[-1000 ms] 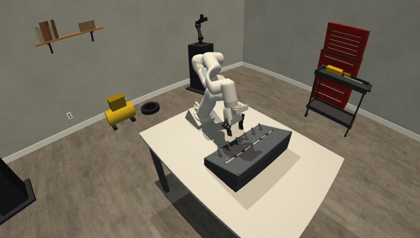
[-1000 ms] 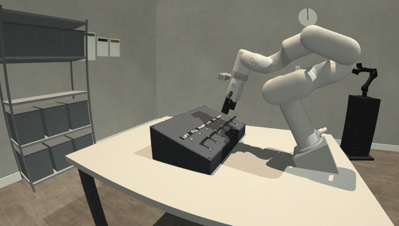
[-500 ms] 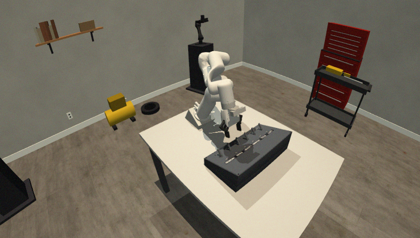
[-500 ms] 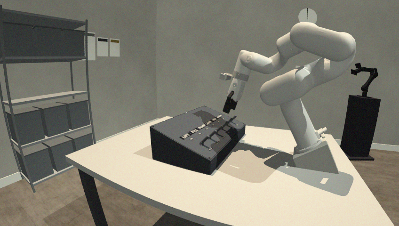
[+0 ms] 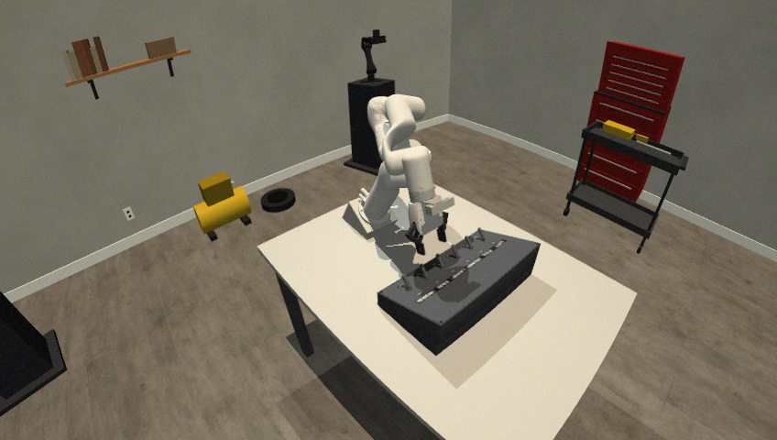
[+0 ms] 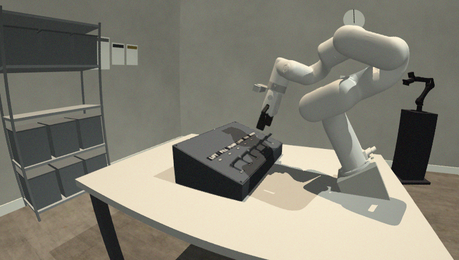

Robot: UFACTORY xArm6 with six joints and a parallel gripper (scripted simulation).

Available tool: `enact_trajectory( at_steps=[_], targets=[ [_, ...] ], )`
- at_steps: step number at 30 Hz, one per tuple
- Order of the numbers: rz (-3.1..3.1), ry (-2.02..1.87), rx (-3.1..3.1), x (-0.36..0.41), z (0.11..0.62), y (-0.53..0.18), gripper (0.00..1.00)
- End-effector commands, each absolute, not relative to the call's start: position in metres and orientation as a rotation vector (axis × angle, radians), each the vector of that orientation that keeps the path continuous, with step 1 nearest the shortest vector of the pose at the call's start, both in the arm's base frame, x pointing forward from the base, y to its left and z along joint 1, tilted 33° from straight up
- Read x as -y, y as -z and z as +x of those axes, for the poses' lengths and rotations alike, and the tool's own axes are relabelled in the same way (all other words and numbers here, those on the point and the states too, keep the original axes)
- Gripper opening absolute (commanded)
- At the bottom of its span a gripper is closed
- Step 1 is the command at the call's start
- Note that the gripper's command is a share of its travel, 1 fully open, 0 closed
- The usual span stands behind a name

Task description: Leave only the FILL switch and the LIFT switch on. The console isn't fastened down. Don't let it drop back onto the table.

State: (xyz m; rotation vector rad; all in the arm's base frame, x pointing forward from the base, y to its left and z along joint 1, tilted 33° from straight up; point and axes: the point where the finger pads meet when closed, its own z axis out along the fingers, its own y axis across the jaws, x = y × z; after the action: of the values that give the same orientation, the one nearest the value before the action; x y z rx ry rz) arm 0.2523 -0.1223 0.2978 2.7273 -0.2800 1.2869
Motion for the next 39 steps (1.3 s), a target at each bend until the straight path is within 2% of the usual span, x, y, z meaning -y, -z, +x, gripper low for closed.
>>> enact_trajectory(
  at_steps=[1, 39],
  targets=[
    [2.724, -1.29, 0.279, 0.122, 0.252, -0.299, 1.0],
    [2.724, -1.29, 0.279, 0.141, 0.248, -0.3, 1.0]
  ],
)
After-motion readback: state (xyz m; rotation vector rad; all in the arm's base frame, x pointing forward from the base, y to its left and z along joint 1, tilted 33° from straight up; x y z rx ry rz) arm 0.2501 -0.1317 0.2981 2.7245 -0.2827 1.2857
